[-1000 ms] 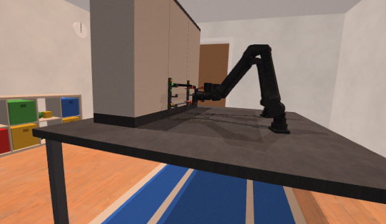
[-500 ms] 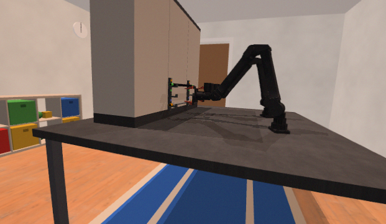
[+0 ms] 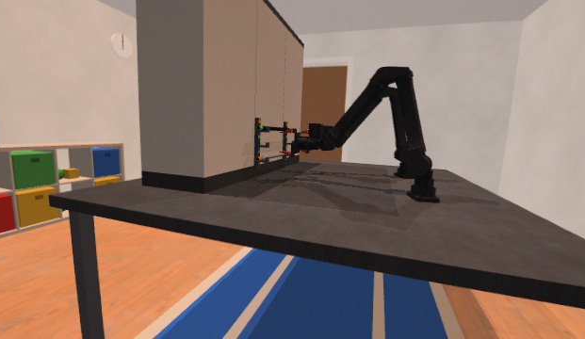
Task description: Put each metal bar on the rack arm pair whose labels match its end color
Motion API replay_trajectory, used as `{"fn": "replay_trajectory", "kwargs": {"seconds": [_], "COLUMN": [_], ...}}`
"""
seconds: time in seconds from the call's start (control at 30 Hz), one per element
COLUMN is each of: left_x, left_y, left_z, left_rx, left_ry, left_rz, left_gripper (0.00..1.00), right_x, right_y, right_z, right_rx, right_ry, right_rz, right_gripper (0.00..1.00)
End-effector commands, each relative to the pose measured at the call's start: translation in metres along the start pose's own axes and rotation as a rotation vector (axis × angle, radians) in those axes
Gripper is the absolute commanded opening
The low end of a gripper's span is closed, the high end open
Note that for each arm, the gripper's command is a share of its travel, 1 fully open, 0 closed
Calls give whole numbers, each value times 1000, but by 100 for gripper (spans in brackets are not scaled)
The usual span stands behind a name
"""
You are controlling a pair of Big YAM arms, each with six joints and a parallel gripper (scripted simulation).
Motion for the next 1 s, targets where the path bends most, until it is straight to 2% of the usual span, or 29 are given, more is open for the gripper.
{"fn": "replay_trajectory", "kwargs": {"seconds": [0.0, 0.97], "left_x": [-19, -18], "left_y": [43, 53], "left_z": [1, 1], "left_rx": [41, 44], "left_ry": [8, 7], "left_rz": [-89, -95], "left_gripper": [100, 100], "right_x": [-14, -14], "right_y": [-31, -41], "right_z": [7, 7], "right_rx": [-16, -18], "right_ry": [15, 15], "right_rz": [60, 66], "right_gripper": [100, 100]}}
Point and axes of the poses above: on each arm, the point where the finger pads meet when closed, its own x axis back along the fingers, its own y axis across the jaws, z = x × y, the point moved 10 cm from there along x, back along the fingers, and after that the axes turned 2 degrees about x, right-handed, at the moved point
